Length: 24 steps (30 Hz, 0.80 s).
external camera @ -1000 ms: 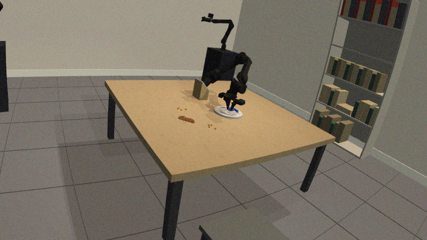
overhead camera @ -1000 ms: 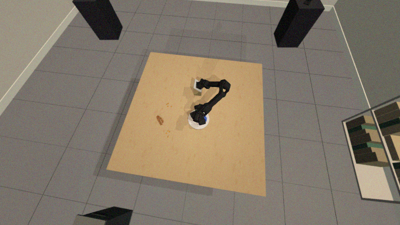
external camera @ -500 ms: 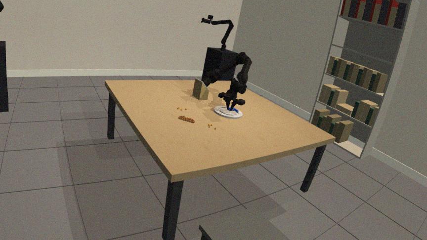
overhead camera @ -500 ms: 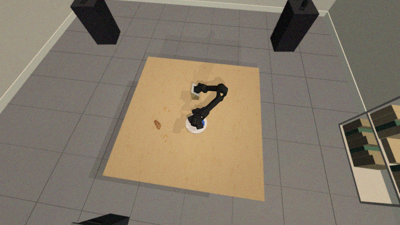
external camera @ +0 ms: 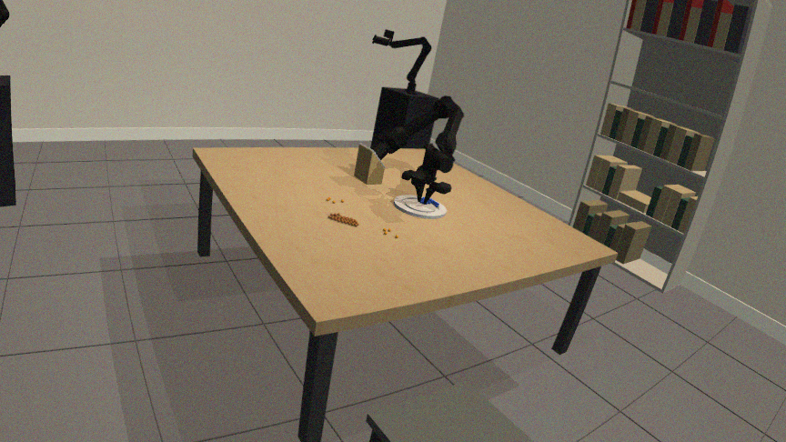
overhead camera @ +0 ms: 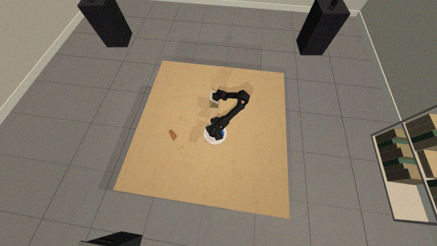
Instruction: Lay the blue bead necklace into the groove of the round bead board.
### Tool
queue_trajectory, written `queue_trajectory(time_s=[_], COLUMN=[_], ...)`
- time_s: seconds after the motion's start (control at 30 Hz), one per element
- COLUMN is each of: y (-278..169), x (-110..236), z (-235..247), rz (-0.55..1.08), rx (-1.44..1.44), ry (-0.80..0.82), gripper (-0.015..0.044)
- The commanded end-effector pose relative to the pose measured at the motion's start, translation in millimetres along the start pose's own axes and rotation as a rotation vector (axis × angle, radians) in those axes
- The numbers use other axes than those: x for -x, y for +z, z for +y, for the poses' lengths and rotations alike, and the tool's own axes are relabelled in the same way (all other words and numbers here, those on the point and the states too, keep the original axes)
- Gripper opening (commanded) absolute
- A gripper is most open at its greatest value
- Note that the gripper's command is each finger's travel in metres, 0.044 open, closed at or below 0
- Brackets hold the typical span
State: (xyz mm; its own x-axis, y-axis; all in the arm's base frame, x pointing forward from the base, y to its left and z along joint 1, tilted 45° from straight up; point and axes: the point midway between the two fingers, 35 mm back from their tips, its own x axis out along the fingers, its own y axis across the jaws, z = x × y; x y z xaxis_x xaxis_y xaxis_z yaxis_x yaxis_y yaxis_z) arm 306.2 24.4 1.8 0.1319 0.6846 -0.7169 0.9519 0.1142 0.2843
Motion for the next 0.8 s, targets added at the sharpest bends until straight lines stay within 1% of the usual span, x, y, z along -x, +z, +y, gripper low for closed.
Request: queue_trajectory(time_s=[0.0,0.47,0.77], y=[-0.1,-0.1,-0.2], x=[0.1,0.1,6.0], z=[0.6,0.6,-0.8], rz=[0.000,0.000,0.004], rx=[0.002,0.002,-0.003], ry=[0.002,0.002,0.001], gripper=[0.0000,0.0000,0.0000])
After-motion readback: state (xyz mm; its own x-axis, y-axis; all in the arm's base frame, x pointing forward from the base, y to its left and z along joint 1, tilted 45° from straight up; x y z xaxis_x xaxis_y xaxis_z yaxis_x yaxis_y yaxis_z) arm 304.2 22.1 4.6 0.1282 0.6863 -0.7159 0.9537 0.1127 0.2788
